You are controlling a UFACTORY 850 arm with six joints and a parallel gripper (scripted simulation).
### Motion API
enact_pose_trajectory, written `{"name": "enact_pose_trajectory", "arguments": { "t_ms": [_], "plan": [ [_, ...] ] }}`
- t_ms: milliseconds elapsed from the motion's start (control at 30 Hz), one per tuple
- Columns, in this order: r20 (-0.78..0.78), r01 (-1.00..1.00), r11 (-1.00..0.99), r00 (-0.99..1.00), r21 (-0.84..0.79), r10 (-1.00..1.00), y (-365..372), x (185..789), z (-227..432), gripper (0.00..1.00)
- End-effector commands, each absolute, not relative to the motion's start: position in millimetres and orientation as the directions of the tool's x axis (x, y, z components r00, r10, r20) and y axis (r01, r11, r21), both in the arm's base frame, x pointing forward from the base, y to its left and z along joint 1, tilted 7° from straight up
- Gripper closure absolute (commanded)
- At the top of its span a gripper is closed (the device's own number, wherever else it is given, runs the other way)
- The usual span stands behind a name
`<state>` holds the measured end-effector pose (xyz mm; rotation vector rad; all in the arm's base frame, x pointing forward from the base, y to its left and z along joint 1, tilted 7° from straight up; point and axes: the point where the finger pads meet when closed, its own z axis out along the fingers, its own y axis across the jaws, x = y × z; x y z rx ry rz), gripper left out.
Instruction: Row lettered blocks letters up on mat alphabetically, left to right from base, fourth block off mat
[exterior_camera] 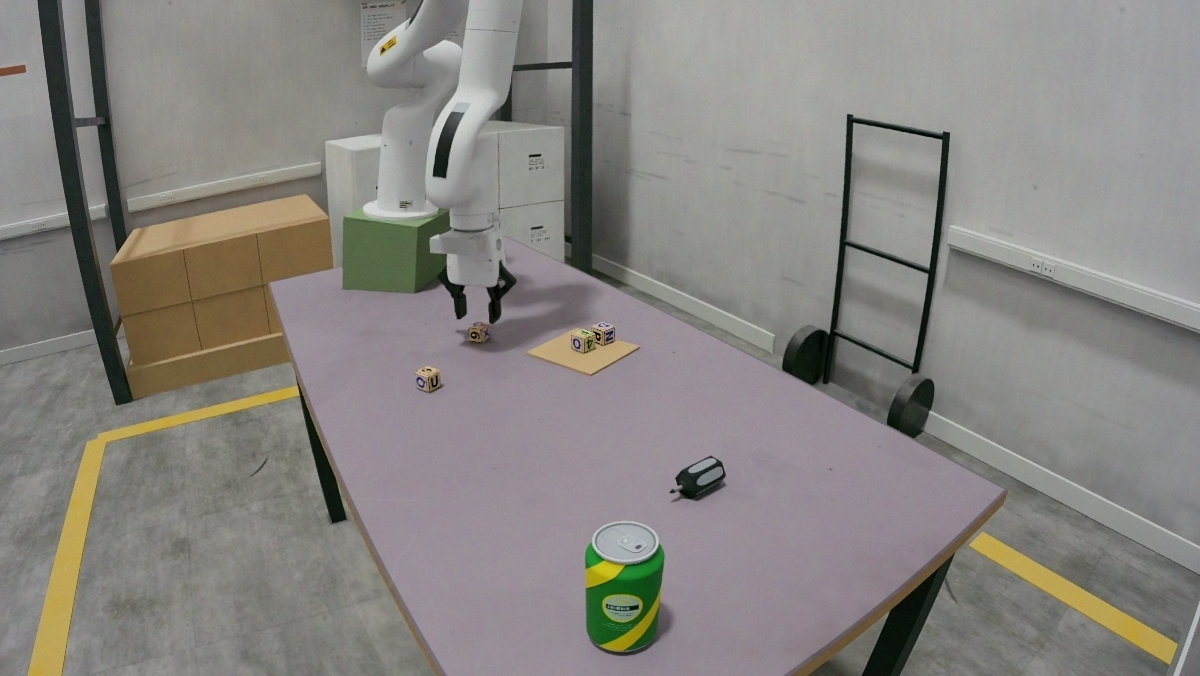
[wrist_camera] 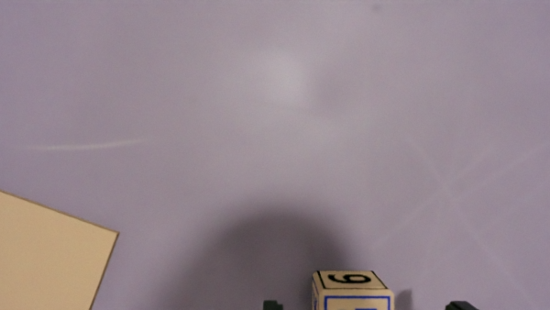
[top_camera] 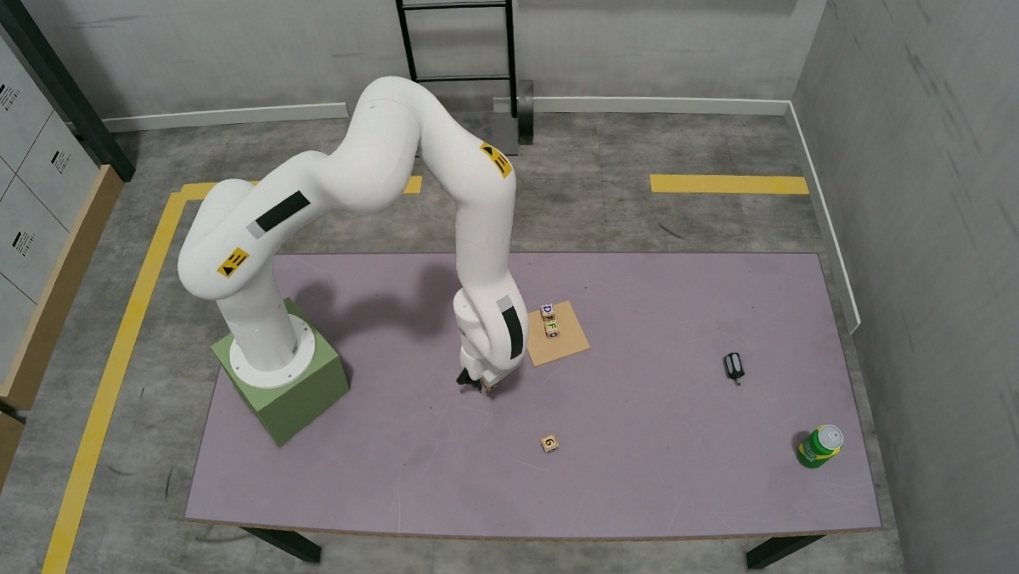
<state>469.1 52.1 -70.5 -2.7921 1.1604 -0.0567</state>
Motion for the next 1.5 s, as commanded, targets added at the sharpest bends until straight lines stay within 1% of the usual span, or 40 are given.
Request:
{"name": "enact_pose_trajectory", "arguments": {
  "t_ms": [0,867,1467],
  "plan": [
    [-0.009,-0.704,-0.7,0.706,-0.124,-0.708,52.1,470.0,-69.9,0.31],
    [-0.009,-0.704,-0.7,0.706,-0.124,-0.708,52.2,470.1,-71.5,0.31],
    [-0.009,-0.704,-0.7,0.706,-0.124,-0.708,54.9,472.4,-99.4,0.31]
  ]
}}
